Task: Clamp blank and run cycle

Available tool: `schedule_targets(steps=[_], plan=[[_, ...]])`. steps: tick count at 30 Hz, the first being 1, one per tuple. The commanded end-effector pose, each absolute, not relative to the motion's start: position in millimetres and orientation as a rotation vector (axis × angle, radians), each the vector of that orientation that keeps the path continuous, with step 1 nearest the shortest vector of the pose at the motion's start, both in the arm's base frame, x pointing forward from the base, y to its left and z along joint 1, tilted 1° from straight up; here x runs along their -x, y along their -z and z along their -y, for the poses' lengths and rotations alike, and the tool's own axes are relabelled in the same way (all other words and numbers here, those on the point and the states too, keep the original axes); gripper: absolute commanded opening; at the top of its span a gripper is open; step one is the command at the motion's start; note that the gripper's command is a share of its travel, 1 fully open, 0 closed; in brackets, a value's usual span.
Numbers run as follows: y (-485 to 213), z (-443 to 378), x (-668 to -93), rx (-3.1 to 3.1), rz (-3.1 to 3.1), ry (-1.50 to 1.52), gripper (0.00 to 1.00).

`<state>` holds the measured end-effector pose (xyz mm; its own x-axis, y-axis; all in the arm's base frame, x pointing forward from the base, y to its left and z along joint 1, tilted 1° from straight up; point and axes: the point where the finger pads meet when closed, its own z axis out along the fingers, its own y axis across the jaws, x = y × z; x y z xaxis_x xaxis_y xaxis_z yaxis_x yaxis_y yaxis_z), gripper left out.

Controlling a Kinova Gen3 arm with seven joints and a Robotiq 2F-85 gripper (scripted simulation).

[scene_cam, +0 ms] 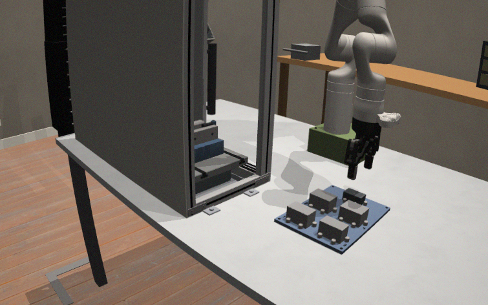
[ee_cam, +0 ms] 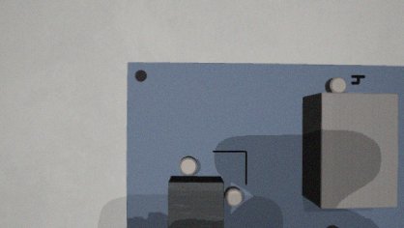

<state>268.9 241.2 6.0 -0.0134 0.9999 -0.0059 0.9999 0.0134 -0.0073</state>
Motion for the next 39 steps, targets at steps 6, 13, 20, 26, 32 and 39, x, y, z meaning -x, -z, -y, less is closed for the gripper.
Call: schedule_targets(steps=[6,13,20,26,32,39], plan=[[23,-238,-269,2.203,2.245,-0.016,1.0],[23,-238,-269,2.203,2.245,-0.016,1.0],[33,-238,-269,2.203,2.243,-0.016,1.0],[36,-237,-269,2.203,2.245,-0.016,1.0],[36,-237,-269,2.203,2.245,-0.016,1.0],[37,-236,-269,2.203,2.245,-0.016,1.0]])
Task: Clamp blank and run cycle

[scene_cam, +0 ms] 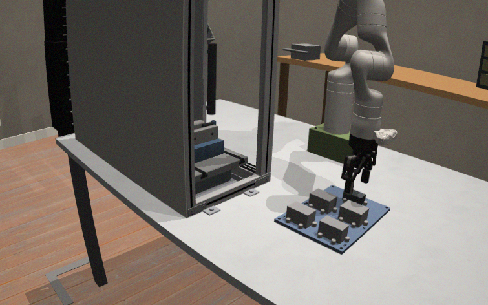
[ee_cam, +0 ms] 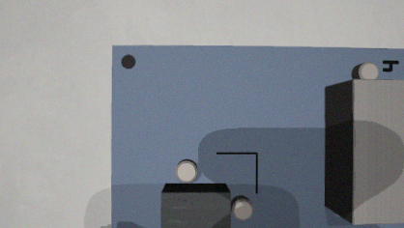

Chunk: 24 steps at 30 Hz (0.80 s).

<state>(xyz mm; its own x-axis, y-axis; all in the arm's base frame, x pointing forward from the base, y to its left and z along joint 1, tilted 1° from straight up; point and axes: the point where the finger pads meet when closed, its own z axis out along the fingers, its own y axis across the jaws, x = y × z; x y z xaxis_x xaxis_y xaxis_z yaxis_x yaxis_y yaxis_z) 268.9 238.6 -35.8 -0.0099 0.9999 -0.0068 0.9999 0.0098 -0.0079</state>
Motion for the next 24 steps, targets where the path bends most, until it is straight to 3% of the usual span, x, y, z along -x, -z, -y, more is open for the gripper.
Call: schedule_targets(steps=[1,24], plan=[[36.8,-236.1,-269.3,2.203,2.245,-0.016,1.0],[40.8,-238.0,-269.0,2.203,2.245,-0.016,1.0]])
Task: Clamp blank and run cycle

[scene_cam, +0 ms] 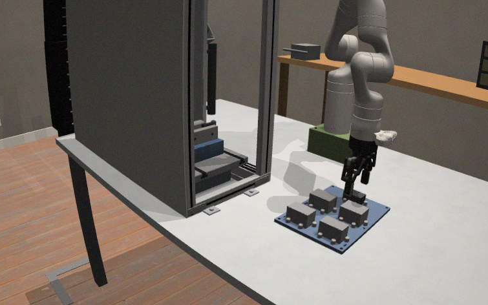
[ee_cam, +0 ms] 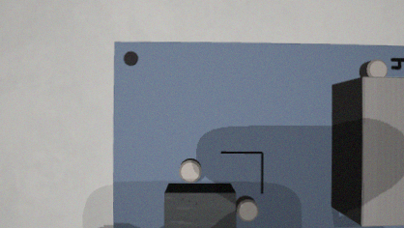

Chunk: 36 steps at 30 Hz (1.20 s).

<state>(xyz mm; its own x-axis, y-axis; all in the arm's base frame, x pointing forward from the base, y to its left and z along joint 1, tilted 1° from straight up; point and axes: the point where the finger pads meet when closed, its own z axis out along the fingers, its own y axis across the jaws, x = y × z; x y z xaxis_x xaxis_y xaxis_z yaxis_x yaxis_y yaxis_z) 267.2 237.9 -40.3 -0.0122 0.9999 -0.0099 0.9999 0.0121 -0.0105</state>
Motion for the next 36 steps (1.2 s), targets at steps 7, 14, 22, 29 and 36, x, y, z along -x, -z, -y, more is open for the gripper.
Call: schedule_targets(steps=[7,14,22,29,36], plan=[[42.9,-237.9,-267.9,2.205,2.241,-0.018,1.0],[44.9,-237.7,-268.2,2.203,2.245,-0.016,1.0],[44.9,-238.5,-267.8,2.206,2.238,-0.018,1.0],[48.7,-237.6,-268.7,2.203,2.245,-0.016,1.0],[48.7,-237.6,-268.7,2.203,2.245,-0.016,1.0]])
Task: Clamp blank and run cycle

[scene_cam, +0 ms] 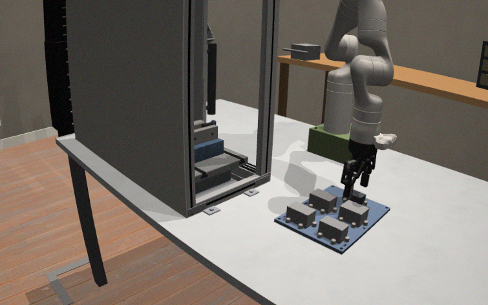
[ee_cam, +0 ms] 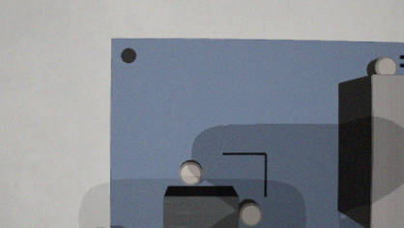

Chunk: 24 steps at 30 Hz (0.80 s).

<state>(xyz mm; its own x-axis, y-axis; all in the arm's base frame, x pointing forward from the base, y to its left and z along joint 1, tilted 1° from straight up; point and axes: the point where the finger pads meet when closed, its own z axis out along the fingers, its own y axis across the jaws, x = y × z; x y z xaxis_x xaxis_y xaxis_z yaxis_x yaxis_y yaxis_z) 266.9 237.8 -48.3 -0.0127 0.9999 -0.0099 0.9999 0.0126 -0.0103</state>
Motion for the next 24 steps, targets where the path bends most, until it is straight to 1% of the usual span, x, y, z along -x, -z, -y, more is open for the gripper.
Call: schedule_targets(steps=[1,24], plan=[[48.7,-237.6,-268.7,2.203,2.245,-0.016,1.0],[51.8,-236.6,-270.3,2.203,2.245,-0.016,1.0]])
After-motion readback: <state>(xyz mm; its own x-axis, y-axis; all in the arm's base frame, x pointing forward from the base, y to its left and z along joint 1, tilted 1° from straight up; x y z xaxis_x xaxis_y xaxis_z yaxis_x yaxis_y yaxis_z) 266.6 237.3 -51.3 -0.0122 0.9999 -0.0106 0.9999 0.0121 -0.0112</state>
